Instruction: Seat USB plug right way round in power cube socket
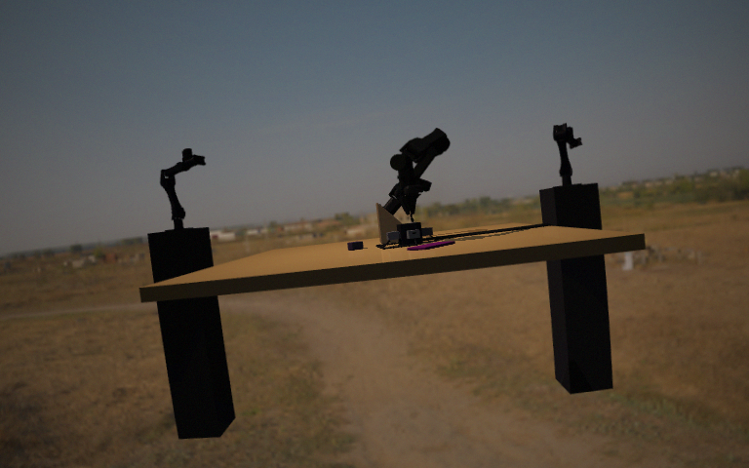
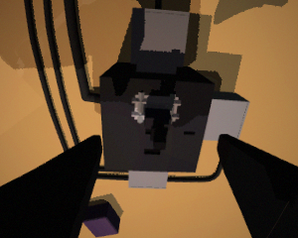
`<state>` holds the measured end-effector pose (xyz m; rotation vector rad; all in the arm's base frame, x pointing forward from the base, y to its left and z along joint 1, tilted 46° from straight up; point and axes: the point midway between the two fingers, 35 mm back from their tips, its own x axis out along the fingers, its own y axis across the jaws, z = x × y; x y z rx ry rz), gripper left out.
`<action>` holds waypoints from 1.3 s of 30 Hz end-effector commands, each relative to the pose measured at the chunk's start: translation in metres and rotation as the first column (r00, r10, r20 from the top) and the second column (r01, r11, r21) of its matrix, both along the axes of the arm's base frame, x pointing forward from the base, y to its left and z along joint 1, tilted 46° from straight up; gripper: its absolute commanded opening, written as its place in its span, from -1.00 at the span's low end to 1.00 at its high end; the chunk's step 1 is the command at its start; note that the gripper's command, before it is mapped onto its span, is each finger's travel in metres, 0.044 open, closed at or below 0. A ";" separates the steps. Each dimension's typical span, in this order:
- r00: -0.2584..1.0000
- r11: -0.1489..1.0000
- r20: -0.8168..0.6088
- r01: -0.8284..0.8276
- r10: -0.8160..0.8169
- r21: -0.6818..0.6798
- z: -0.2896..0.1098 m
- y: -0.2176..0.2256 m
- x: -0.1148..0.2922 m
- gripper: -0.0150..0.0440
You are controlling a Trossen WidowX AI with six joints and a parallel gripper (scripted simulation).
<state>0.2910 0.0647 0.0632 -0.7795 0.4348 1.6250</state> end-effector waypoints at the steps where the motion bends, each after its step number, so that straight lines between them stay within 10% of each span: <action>1: 1.000 1.000 0.000 0.000 0.000 0.000 0.000 0.000 0.000 0.29; 12: 1.000 1.000 0.000 0.000 0.000 0.000 0.000 0.000 0.000 -0.49; 39: 1.000 1.000 -0.001 0.000 0.000 -0.001 0.005 -0.005 0.000 -0.49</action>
